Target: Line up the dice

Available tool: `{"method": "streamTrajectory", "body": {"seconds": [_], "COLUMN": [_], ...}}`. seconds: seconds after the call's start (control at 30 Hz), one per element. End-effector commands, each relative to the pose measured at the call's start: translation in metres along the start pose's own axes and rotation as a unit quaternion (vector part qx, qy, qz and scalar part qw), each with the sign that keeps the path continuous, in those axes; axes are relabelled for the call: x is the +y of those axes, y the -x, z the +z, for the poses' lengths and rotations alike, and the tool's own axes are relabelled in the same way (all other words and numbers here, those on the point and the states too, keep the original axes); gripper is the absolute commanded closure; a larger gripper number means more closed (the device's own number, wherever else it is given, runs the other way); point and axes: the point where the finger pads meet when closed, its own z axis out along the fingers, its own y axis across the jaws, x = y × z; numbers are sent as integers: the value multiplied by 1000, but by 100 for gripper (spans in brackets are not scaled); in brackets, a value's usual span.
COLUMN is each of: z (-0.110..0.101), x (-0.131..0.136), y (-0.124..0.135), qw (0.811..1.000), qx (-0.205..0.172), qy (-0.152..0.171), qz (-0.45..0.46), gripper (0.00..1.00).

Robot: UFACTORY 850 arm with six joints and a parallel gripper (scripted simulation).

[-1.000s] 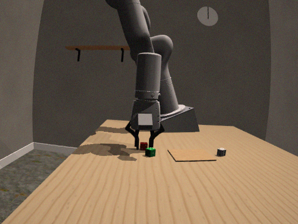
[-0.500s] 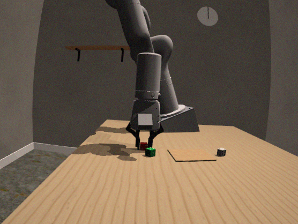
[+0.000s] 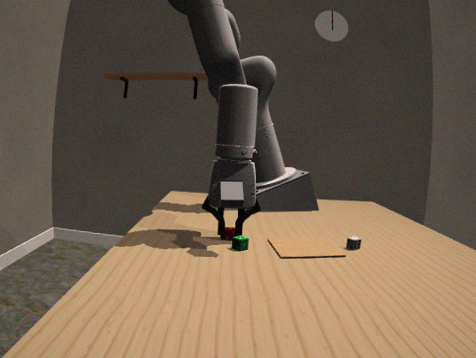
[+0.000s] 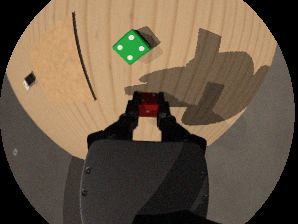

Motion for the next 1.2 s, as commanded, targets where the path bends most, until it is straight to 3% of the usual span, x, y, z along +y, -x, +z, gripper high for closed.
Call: {"method": "streamTrajectory", "body": {"seconds": [0.0,0.7,0.83,1.07,1.17], "z": [0,-4,-22,-72,-78], "x": [0,0,0,0,0], "y": [-1,-1,-1,-1,-1], "qw": [1000,1000,1000,1000,1000], "qx": [1,1,1,1,1], "qy": [0,0,0,0,0], "qz": [0,0,0,0,0], "gripper": [79,79,79,79,79]}}
